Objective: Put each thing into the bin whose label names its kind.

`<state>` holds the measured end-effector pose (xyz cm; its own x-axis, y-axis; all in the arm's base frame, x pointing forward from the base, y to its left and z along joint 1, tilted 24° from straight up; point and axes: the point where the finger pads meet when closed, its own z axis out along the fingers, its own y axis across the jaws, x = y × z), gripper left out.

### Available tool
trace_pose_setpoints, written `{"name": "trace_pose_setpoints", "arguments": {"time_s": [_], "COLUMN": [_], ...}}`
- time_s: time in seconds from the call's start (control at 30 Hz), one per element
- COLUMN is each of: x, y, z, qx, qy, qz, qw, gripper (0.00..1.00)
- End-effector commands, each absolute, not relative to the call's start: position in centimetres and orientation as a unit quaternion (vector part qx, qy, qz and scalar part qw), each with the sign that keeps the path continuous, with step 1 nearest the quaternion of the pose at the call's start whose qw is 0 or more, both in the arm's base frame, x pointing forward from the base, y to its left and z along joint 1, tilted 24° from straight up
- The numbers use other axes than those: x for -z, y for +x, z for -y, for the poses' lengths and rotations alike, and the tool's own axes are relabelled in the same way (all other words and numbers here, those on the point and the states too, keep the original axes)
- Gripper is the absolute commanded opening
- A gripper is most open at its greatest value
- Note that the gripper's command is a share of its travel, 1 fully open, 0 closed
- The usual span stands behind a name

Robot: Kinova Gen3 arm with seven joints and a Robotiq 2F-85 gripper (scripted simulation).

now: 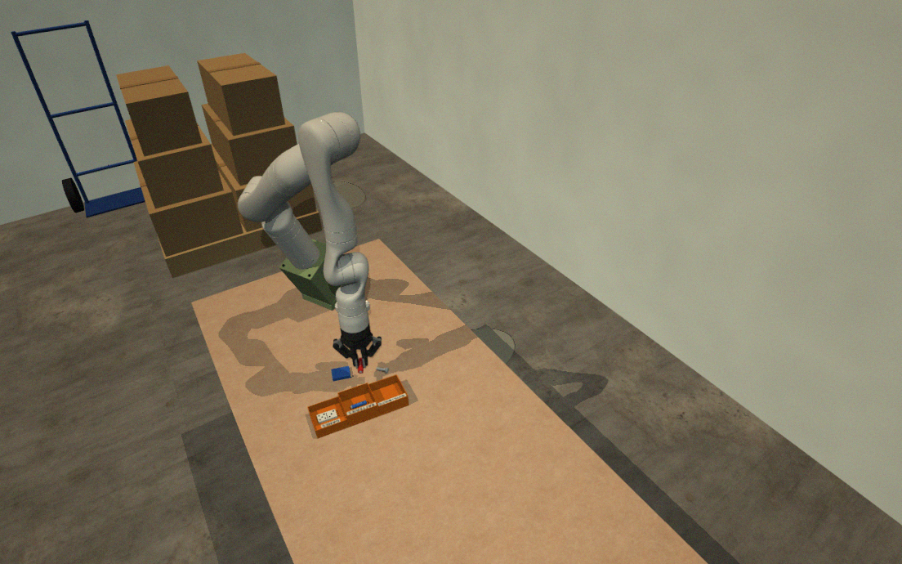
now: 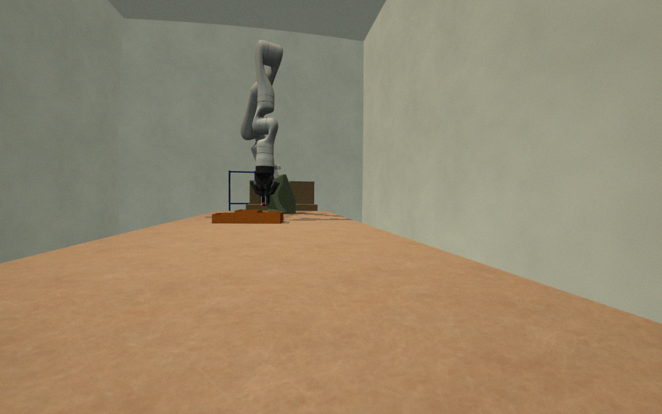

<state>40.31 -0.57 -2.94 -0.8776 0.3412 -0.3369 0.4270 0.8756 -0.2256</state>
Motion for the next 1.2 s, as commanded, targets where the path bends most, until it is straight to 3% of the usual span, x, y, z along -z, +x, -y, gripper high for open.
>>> {"name": "trace_pose_setpoints", "arguments": {"time_s": [0.0, 0.27, 0.7, 1.17], "x": [2.5, 2.0, -0.8, -1.1], "y": [40.3, 40.7, 47.2, 48.0], "z": [0.4, 0.5, 3.9, 4.3], "qx": [0.148, 0.148, 0.093, 0.039], "qy": [0.200, 0.200, 0.496, 0.710], "qz": [-0.958, -0.958, -0.843, -0.674], "qw": [0.145, 0.145, 0.185, 0.204], "gripper": [0.09, 0.09, 0.09, 0.09]}}
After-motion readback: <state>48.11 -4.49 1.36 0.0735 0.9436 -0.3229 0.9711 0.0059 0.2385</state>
